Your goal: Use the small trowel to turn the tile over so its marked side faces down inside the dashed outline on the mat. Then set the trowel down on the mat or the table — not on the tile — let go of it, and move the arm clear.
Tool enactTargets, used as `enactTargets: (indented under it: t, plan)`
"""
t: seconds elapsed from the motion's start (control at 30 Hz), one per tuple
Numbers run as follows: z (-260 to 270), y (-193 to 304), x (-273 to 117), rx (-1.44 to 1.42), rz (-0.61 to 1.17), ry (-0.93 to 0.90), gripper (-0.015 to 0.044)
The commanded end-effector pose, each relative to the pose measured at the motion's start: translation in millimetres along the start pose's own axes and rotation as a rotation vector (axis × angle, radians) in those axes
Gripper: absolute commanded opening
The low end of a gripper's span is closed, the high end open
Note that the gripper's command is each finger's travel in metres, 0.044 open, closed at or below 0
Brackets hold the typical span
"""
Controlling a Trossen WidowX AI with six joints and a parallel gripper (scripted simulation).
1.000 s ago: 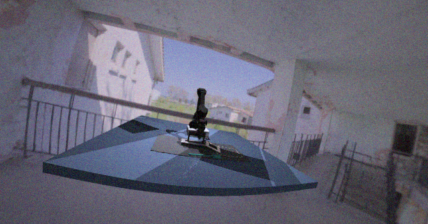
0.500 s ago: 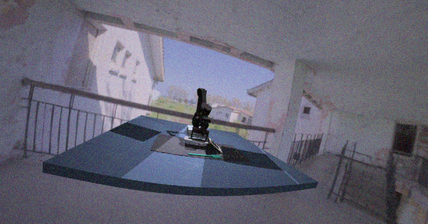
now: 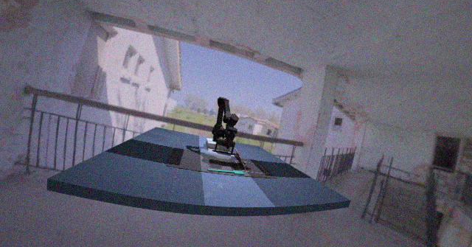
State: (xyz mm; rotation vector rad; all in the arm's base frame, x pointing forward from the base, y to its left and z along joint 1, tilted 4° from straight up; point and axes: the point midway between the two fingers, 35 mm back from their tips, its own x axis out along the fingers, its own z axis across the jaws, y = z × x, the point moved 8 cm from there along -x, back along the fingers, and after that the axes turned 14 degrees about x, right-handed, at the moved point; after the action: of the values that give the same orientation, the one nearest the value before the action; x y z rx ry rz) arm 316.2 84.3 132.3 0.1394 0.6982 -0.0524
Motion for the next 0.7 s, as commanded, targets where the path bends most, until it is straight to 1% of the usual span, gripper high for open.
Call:
enactTargets:
  t: [0.0, 0.67]
  plan:
    - [6.8, 13.3, -5.1, 0.008, 0.015, -0.027, 0.0]
    - [-5.8, 50.4, -2.1, 0.012, 0.017, -0.026, 0.0]
